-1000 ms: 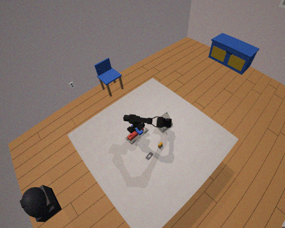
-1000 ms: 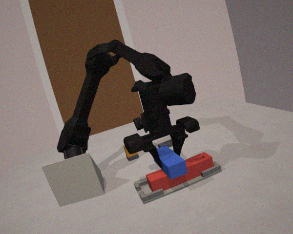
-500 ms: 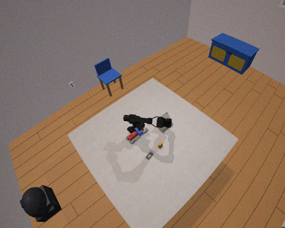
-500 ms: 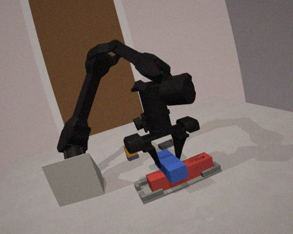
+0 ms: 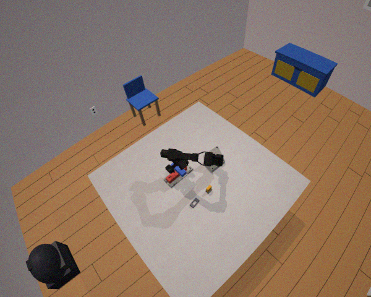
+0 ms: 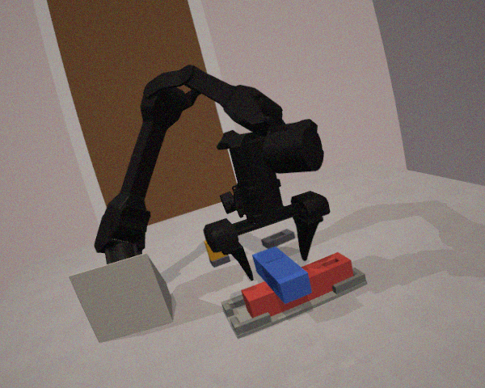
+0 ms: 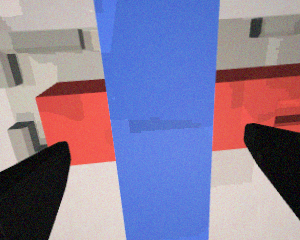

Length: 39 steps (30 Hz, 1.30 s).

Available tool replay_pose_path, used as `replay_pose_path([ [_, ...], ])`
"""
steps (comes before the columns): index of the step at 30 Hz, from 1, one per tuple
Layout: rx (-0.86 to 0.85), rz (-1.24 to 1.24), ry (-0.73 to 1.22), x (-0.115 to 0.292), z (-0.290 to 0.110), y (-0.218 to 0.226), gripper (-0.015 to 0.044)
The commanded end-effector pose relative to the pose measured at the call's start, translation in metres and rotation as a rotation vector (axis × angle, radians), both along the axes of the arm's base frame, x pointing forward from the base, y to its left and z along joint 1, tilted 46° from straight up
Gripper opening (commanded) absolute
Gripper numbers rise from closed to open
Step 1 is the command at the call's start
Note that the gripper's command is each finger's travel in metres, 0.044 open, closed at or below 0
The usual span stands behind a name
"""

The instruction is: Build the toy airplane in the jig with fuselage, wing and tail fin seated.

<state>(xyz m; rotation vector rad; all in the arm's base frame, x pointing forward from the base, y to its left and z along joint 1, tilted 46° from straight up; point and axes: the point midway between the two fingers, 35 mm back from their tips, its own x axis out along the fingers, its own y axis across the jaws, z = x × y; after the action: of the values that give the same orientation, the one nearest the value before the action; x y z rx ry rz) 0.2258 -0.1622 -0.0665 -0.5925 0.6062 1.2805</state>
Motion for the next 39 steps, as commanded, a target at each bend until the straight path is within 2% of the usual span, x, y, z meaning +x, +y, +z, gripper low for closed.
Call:
replay_pose_path([
  [1, -0.011, -0.004, -0.005, -0.004, 0.020, -0.024, 0.0440],
  [5, -0.011, -0.007, -0.005, -0.015, 0.056, -0.056, 0.0440],
  [12, 0.000, -0.051, 0.037, -0.013, 0.056, -0.060, 0.0440],
  [26, 0.244, -0.984, 0.936, -0.012, 0.053, -0.058, 0.0440],
  [28, 0.266, -1.070, 1.020, -0.012, 0.053, -0.058, 0.0440],
  [39, 0.269, -1.081, 1.031, -0.012, 0.053, -0.058, 0.0440],
])
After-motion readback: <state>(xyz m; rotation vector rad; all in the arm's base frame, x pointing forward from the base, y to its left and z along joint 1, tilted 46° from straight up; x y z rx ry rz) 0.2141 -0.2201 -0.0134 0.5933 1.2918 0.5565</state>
